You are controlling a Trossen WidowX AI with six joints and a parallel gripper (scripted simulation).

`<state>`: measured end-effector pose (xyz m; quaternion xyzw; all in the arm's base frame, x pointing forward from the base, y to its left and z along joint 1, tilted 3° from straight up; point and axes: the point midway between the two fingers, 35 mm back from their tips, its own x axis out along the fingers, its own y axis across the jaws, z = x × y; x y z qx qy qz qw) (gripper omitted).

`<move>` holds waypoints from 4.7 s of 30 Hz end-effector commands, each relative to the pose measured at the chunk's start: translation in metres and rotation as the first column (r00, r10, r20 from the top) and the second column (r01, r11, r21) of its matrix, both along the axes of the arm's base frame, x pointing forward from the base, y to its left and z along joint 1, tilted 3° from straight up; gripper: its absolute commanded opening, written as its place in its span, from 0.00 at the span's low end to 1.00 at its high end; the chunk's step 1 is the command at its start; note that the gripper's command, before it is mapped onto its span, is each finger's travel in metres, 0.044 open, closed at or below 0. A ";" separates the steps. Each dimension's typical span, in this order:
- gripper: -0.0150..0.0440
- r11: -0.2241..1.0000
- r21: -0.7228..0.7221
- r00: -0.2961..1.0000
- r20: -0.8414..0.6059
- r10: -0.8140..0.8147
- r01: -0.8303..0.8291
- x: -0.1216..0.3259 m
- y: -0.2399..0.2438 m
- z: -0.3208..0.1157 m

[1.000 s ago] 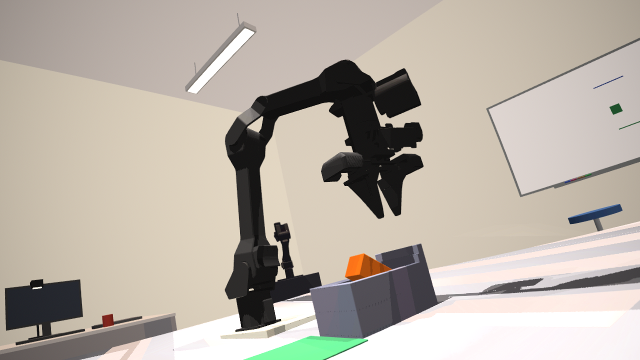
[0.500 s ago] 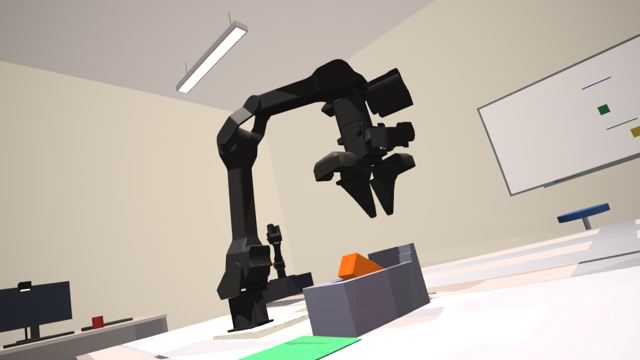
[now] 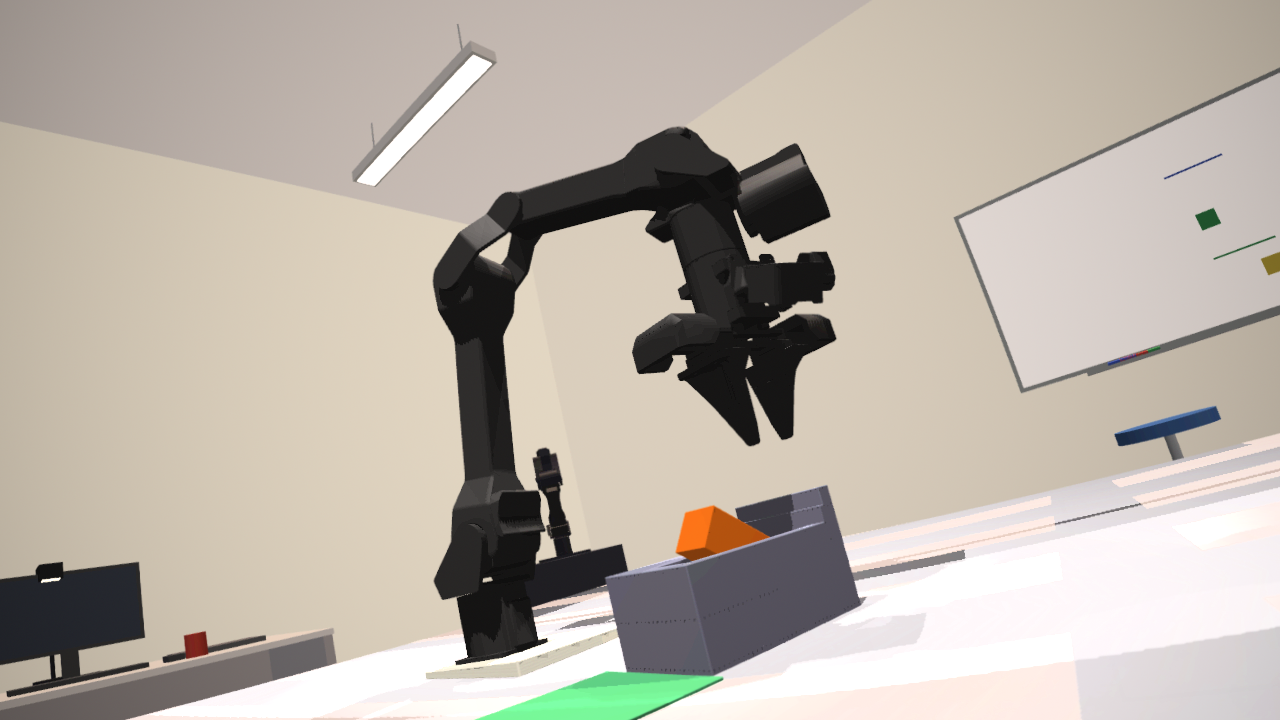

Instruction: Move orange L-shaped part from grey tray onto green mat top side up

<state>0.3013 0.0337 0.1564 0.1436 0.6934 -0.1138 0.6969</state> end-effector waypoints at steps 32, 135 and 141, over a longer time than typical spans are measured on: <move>0.56 1.000 -0.005 1.000 -0.020 0.002 -0.002 -0.005 0.002 -0.094; 0.73 -0.001 -0.031 -0.001 0.015 1.000 -1.000 -0.021 -0.077 0.011; 0.73 -0.001 -0.031 -0.001 0.015 1.000 -1.000 -0.021 -0.077 0.009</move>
